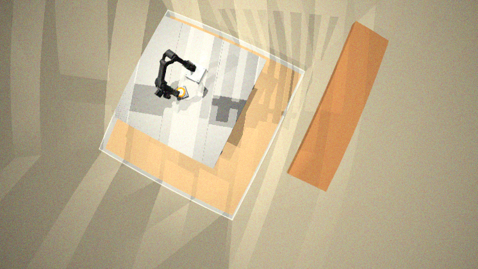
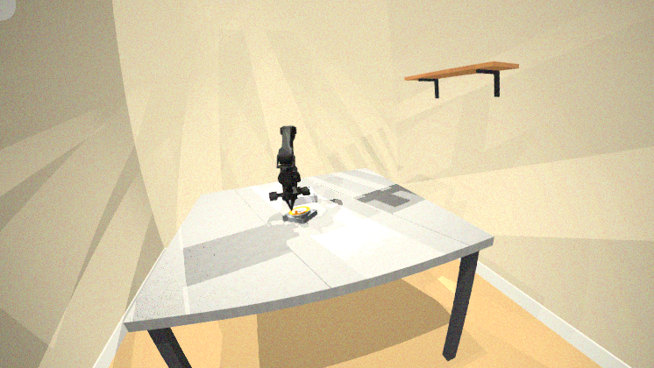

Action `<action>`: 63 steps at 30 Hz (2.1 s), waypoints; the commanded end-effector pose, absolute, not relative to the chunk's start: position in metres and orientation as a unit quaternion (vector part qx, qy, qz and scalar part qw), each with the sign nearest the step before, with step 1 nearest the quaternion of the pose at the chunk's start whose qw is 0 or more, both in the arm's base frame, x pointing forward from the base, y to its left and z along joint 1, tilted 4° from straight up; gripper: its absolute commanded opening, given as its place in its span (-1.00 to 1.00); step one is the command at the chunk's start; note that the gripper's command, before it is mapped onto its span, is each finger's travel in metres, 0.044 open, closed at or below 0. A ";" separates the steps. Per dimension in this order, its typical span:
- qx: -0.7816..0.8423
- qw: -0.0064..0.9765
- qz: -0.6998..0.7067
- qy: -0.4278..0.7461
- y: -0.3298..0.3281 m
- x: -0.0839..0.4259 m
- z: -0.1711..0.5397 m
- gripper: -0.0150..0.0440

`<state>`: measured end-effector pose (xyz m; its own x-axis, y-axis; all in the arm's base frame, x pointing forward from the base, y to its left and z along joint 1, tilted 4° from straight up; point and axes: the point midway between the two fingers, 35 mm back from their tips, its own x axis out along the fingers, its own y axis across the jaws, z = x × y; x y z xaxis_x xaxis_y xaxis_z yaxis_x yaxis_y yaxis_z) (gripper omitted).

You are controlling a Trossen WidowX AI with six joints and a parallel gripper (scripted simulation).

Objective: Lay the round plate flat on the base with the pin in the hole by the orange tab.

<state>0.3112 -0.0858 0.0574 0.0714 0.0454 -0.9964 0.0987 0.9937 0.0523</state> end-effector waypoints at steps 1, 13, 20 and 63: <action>0.056 0.729 -0.016 0.682 -0.083 0.310 0.047 -0.49; 0.057 0.729 -0.016 0.682 -0.074 0.320 0.048 -0.49; 0.057 0.729 -0.016 0.681 -0.067 0.326 0.047 -0.49; 0.058 0.729 -0.014 0.681 -0.023 0.327 0.054 -0.49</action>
<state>0.3310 -0.0286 0.0564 0.0816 0.0526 -0.9953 0.1013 0.9930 0.0608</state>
